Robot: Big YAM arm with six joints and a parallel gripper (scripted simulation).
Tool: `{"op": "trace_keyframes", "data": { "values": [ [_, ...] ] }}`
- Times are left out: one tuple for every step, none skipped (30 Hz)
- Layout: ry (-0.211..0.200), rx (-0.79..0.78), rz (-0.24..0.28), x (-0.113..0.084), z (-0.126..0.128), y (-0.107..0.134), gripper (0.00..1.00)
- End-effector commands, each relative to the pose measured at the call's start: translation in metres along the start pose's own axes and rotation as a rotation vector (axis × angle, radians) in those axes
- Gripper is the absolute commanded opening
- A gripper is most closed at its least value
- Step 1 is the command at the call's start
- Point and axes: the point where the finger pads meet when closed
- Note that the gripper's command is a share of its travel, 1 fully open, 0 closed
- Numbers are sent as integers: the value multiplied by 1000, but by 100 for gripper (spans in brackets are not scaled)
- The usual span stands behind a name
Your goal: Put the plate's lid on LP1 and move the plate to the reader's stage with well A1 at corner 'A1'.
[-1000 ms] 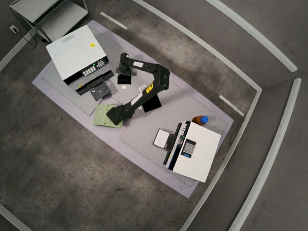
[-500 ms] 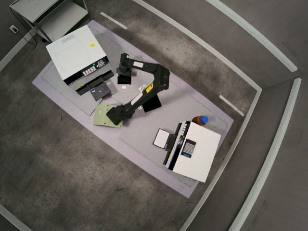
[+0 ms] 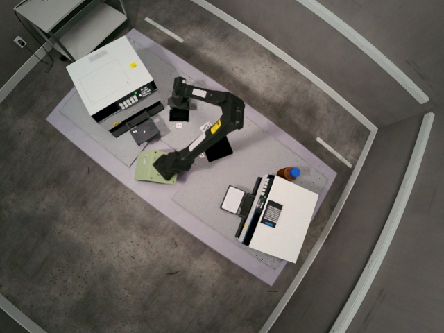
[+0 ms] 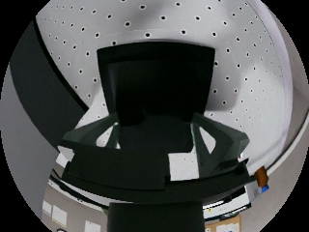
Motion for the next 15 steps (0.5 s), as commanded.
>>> {"op": "trace_keyframes", "data": {
  "values": [
    [-4, -6, 14, 12, 0, 2, 85],
    [-4, -6, 15, 12, 0, 3, 85],
    [-4, -6, 15, 12, 0, 3, 85],
    [-4, -6, 15, 12, 0, 3, 85],
    [-4, -6, 15, 12, 0, 3, 85],
    [-4, -6, 16, 13, 0, 3, 85],
    [-4, -6, 16, 13, 0, 3, 85],
    [-4, -5, 16, 13, 0, 3, 85],
    [-4, -5, 17, 13, 0, 3, 85],
    [-4, -5, 17, 14, 0, 3, 85],
    [-4, -5, 18, 14, 0, 3, 85],
    [-4, -5, 19, 14, -1, 4, 85],
    [-4, -5, 19, 14, -1, 4, 85],
    [-4, -5, 20, 15, -1, 4, 85],
    [-5, -5, 21, 15, -1, 4, 85]
  ]
}}
Point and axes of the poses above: the point where the finger pads meet when closed, its own x axis out along the fingers, its own z axis across the jaws, y = z × x
